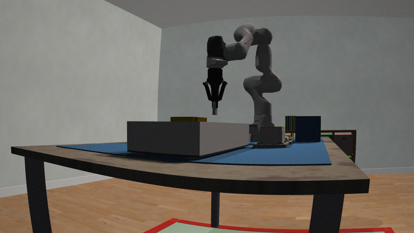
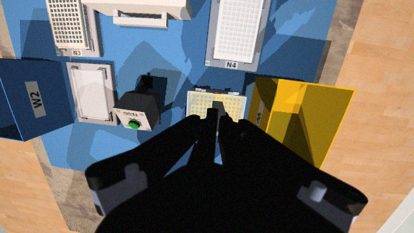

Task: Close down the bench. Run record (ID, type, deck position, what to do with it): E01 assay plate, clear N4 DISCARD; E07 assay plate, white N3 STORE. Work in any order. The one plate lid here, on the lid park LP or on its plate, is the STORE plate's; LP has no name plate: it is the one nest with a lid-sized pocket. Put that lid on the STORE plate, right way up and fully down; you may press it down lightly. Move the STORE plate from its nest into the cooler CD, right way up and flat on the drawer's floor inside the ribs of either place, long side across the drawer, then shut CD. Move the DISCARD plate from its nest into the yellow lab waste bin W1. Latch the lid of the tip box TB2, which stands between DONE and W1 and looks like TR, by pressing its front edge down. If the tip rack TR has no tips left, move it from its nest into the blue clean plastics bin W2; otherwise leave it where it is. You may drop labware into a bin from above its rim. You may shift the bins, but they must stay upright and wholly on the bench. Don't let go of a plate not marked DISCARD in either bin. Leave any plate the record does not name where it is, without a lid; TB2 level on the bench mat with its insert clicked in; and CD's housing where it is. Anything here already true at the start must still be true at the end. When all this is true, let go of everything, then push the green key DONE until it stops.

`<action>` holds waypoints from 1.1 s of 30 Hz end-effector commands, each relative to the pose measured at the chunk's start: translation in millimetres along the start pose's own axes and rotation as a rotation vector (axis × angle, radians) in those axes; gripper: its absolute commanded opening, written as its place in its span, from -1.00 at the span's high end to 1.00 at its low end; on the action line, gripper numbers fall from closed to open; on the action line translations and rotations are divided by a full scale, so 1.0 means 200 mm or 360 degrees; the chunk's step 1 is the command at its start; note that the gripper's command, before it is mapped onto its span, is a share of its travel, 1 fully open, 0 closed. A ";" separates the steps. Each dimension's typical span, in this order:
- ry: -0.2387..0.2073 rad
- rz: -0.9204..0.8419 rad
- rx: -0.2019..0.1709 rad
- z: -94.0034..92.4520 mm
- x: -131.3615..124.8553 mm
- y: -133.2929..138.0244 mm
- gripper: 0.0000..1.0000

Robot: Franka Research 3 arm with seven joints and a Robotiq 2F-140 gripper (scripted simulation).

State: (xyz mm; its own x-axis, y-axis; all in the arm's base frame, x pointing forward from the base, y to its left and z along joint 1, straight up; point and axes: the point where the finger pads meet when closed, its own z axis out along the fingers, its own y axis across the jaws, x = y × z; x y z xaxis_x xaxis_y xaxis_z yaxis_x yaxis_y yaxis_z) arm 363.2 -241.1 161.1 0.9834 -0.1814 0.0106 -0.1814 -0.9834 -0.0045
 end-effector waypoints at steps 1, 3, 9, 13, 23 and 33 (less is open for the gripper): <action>-0.0006 0.0007 0.0000 0.00 -0.01 0.00 1.00; -0.0006 0.0007 0.0000 0.00 -0.01 0.00 1.00; -0.0006 0.0007 0.0000 -0.04 -0.01 0.00 1.00; -0.0006 0.0007 0.0000 -0.08 -0.01 0.00 1.00; -0.0006 0.0007 0.0000 -0.16 -0.01 0.00 1.00; -0.0006 0.0007 0.0000 -0.26 -0.01 0.00 1.00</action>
